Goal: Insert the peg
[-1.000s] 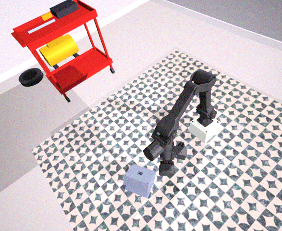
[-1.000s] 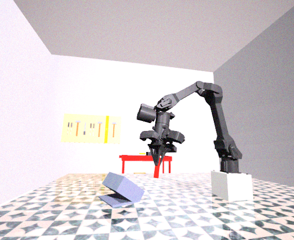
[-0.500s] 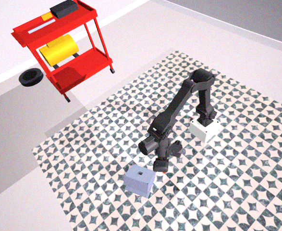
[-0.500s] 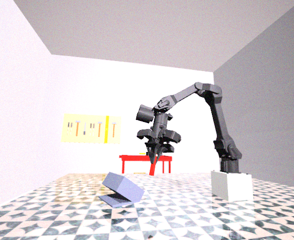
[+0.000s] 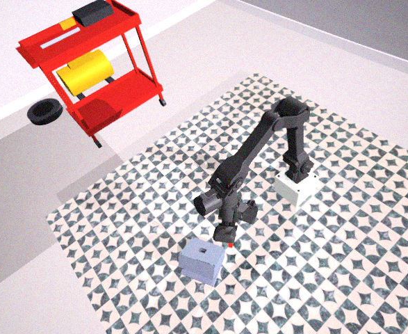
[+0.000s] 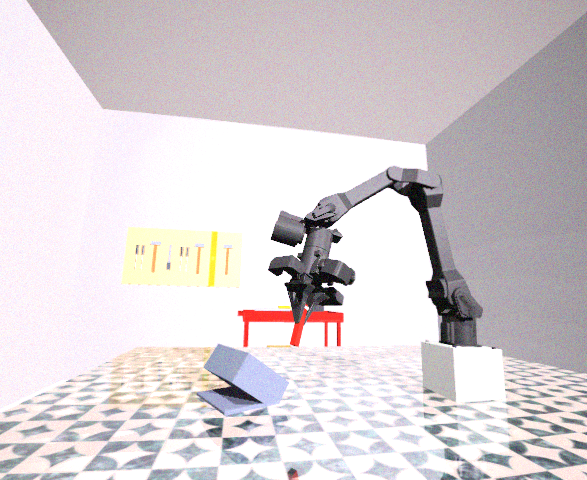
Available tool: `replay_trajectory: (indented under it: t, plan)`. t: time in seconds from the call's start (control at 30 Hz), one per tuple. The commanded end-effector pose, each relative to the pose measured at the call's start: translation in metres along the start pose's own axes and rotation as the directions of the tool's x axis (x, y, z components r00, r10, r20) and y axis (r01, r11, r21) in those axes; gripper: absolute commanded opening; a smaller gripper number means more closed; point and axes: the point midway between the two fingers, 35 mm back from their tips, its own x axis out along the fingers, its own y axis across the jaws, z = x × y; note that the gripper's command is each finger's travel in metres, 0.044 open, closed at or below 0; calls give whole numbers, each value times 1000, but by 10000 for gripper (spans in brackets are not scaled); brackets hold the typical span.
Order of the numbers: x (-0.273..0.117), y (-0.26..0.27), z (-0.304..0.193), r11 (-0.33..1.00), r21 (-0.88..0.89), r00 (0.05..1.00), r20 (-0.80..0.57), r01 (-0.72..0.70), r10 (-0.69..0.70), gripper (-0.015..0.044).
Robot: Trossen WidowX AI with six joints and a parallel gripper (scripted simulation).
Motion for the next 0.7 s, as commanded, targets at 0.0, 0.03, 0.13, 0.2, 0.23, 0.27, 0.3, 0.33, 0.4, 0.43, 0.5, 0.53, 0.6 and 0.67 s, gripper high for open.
replay_trajectory:
  t: [0.0, 0.03, 0.13, 0.2, 0.23, 0.27, 0.3, 0.33, 0.4, 0.43, 0.5, 0.53, 0.6, 0.67]
  plan:
    - [-4, 1, -7, 1000, 9, 1000, -9, 24, -24, 0]
    - [-5, 2, -8, 1000, 12, 1000, -11, 28, -27, 0]
    - [-7, 3, -12, 999, 22, 999, -16, 39, -38, 0]
    - [-8, 4, -15, 999, 28, 999, -20, 46, -45, 0]
    - [-9, 5, -16, 998, 31, 999, -22, 50, -49, 0]
    - [-9, 5, -18, 998, 34, 998, -24, 53, -53, 0]
    - [-10, 6, -19, 998, 37, 998, -26, 57, -56, 0]
    - [-10, 6, -21, 997, 40, 998, -28, 61, -60, 0]
    - [-12, 7, -23, 997, 46, 997, -32, 68, -67, 0]
    - [-12, 8, -25, 996, 48, 997, -34, 72, -70, 0]
    - [-14, 9, -27, 995, 54, 996, -38, 79, -77, 0]
    - [-14, 10, -29, 995, 57, 996, -41, 83, -81, 0]
    - [-16, 11, -32, 994, 63, 995, -45, 90, -88, 0]
    - [-17, 12, -34, 993, 68, 994, -49, 98, -94, 0]
